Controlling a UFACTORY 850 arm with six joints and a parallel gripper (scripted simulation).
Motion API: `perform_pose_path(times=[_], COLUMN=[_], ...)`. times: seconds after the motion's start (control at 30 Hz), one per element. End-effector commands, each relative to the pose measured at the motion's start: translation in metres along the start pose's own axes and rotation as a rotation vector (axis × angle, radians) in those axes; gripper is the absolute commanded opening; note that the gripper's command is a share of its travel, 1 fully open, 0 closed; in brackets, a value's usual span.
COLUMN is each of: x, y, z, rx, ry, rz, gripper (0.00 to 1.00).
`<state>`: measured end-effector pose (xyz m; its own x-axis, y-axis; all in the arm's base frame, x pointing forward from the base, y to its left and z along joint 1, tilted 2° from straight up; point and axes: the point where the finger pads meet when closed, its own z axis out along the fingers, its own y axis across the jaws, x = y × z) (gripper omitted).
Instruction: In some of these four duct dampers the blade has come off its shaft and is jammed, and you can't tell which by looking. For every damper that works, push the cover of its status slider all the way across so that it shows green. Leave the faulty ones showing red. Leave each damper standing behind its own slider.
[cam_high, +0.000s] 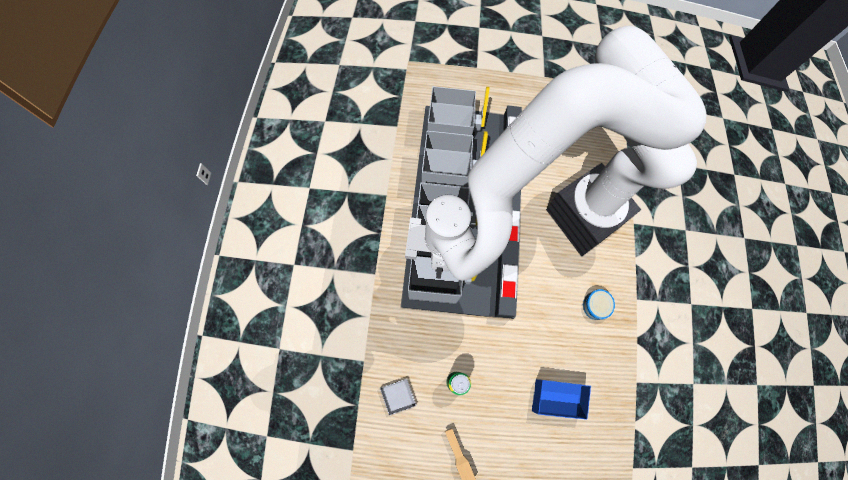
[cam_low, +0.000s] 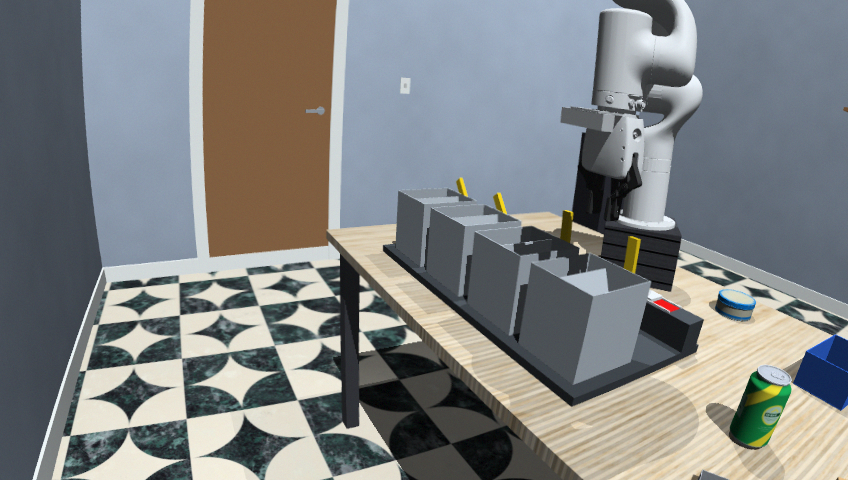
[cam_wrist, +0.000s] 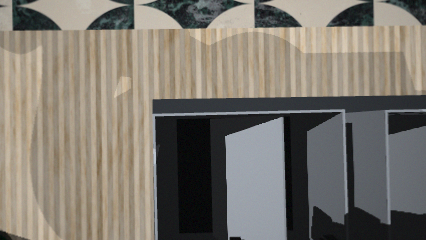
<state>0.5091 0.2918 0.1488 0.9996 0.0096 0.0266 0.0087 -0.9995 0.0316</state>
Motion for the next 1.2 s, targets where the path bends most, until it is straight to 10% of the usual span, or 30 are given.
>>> perform_pose_path(times=[0.0, 0.63, 0.67, 1.17], x=[0.0007, 0.0007, 0.0007, 0.0007], y=[-0.0004, -0.0004, -0.0004, -0.0004], z=[-0.0009, -0.0009, -0.0009, -0.0009], rx=[0.001, 0.001, 0.001, 0.001], ry=[0.002, 0.002, 0.002, 0.002], rz=[0.0, 0.0, 0.0, 0.0], gripper=[0.39, 0.39, 0.0, 0.0])
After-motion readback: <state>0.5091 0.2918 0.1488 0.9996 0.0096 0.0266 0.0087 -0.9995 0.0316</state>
